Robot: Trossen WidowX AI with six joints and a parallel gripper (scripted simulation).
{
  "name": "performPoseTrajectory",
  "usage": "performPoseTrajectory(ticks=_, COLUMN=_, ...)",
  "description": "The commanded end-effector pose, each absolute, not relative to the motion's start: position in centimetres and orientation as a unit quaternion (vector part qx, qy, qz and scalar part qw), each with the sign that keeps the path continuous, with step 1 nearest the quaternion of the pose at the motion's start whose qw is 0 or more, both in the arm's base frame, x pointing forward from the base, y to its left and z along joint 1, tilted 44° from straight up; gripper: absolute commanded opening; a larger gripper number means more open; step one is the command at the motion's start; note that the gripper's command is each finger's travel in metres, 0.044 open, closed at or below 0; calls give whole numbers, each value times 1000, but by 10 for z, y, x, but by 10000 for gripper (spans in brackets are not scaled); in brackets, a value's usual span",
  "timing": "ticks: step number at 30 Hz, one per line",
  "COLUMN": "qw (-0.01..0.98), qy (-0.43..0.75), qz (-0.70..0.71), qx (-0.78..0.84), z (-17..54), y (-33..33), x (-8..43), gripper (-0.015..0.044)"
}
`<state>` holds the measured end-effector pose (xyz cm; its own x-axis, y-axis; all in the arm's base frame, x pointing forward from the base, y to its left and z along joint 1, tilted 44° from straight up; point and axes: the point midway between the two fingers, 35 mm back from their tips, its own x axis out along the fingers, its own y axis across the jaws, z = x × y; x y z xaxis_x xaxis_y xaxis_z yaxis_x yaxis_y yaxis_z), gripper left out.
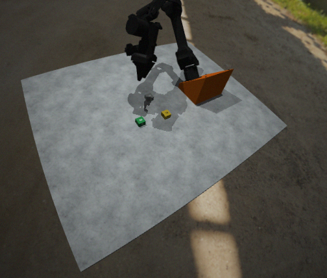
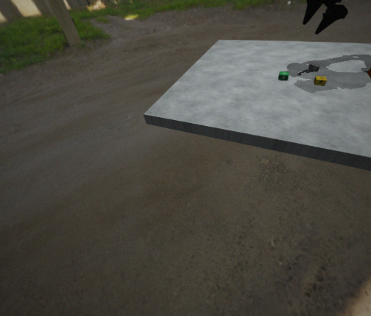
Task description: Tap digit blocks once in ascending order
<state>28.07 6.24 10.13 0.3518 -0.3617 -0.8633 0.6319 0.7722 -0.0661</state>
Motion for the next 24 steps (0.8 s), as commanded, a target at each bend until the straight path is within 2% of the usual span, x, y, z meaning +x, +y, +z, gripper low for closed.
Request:
performPoseTrajectory(ticks=1, qw=685, qy=635, qz=-268, qx=-235, z=94, y=44, x=229, gripper=400)
performPoseTrajectory(ticks=24, qw=664, qy=647, qz=-260, qx=-270, z=95, y=42, x=225, gripper=400)
